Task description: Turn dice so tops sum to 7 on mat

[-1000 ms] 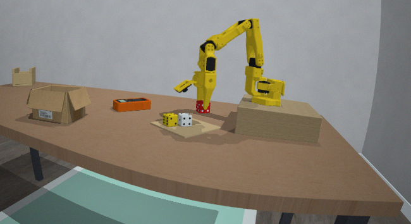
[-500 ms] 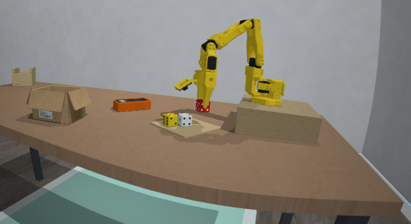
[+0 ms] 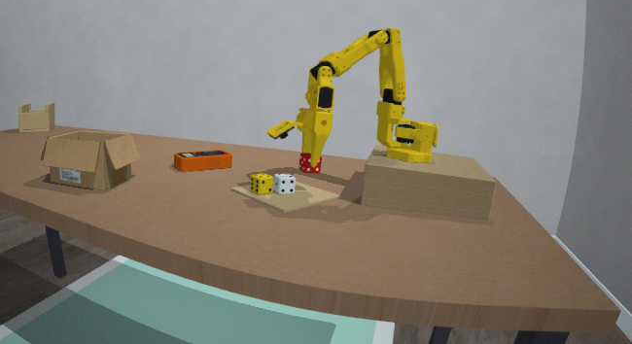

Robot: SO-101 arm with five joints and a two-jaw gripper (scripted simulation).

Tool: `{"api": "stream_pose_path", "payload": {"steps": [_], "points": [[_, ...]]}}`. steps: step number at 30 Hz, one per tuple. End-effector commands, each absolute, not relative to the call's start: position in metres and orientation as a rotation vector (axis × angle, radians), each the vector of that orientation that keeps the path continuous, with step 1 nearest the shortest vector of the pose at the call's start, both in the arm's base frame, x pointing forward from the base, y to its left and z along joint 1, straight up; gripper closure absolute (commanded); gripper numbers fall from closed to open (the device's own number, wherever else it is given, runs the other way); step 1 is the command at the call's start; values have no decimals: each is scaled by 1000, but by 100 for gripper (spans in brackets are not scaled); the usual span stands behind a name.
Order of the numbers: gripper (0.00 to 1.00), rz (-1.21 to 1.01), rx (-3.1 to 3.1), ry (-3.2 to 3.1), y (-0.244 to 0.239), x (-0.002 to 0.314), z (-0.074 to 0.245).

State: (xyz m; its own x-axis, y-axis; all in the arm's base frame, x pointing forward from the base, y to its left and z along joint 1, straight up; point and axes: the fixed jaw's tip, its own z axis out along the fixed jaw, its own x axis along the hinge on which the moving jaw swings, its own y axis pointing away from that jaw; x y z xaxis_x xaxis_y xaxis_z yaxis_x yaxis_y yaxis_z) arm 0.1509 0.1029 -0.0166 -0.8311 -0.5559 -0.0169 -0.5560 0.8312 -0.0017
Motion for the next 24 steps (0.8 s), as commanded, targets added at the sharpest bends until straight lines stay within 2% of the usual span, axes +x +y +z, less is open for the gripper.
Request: {"api": "stream_pose_path", "payload": {"steps": [1, 24], "points": [[100, 0, -915, 3006, 102, 146, -21], [100, 0, -915, 3006, 102, 146, -27]]}}
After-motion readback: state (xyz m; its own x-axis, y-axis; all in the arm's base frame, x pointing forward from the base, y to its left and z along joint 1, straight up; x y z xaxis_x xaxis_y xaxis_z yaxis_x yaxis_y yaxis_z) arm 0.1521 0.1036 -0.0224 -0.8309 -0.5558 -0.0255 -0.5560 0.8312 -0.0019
